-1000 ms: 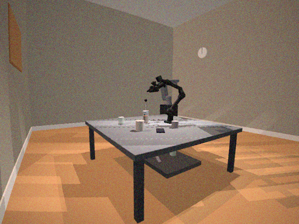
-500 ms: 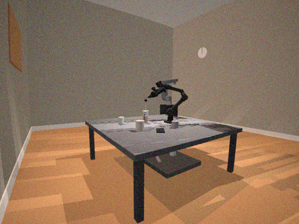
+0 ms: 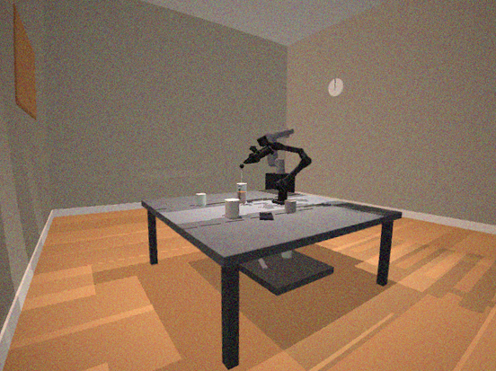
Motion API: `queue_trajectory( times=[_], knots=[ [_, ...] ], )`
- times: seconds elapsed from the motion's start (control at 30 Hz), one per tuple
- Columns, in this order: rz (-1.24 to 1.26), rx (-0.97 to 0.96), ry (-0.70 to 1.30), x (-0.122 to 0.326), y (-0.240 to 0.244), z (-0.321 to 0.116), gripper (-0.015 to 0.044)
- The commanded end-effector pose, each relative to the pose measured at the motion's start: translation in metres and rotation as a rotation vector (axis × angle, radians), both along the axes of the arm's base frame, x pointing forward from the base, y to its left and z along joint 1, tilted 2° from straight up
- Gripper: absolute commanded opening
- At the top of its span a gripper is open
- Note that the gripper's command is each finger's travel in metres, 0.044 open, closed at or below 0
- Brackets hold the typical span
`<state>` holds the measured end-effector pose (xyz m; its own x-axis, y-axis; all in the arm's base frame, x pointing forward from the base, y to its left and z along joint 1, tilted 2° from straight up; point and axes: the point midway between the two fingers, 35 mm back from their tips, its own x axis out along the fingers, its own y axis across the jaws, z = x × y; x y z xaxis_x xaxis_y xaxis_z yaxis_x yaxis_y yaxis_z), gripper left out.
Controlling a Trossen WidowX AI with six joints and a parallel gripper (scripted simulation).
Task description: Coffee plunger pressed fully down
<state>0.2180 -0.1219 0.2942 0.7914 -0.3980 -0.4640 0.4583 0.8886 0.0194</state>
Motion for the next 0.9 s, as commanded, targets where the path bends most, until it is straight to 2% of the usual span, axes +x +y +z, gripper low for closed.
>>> queue_trajectory(
  times=[0.0,0.5,0.87],
  knots=[
    [-0.008,0.009,0.009,0.005,-0.003,-0.008,0.044],
    [-0.008,0.009,0.007,0.021,-0.012,-0.018,0.044],
    [-0.008,0.009,0.007,0.021,-0.012,-0.018,0.0151]
  ],
)
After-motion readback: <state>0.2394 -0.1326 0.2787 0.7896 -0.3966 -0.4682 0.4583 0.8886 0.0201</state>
